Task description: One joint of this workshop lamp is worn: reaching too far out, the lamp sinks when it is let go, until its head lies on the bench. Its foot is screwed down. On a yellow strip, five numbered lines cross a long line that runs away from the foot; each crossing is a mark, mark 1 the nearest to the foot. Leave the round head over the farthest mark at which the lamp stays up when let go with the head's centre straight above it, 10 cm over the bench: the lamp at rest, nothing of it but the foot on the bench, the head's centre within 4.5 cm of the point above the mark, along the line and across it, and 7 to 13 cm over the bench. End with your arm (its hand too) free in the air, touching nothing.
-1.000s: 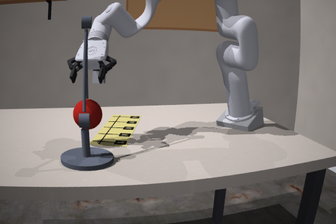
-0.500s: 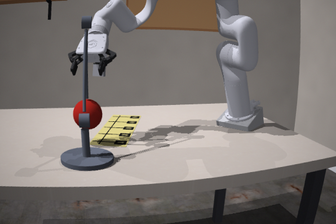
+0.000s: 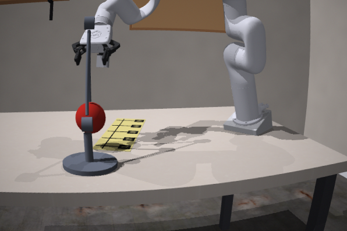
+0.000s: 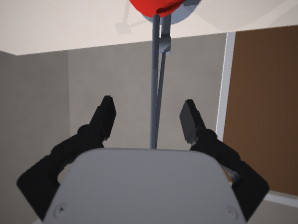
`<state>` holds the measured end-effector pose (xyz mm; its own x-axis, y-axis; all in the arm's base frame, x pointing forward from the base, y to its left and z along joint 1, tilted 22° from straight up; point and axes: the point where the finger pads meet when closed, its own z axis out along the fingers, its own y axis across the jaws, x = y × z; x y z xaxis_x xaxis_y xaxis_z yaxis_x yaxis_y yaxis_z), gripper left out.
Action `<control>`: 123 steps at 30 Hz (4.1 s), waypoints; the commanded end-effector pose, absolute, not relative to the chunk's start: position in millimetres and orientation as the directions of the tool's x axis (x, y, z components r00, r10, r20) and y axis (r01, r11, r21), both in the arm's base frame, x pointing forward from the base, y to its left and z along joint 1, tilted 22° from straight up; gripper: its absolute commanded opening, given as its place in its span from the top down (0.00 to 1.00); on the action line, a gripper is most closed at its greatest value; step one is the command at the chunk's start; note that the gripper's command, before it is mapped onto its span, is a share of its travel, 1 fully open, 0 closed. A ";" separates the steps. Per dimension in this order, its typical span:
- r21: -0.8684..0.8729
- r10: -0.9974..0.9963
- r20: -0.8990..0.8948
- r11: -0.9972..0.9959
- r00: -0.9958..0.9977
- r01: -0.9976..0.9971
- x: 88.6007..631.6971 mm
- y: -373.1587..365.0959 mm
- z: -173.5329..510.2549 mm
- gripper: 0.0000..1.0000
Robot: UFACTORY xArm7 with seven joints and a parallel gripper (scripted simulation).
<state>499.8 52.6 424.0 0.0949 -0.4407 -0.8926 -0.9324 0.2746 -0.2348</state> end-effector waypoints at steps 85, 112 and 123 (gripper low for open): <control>-0.294 -0.631 -0.750 0.051 0.197 -0.954 516.2 89.0 379.0 0.00; -0.295 -0.633 -0.749 0.050 0.198 -0.954 522.0 105.8 366.6 1.00; -0.295 -0.633 -0.749 0.050 0.198 -0.954 521.9 105.7 366.6 1.00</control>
<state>521.6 106.5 364.5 0.1960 -0.6328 -0.7491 -0.9554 0.0490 -0.2913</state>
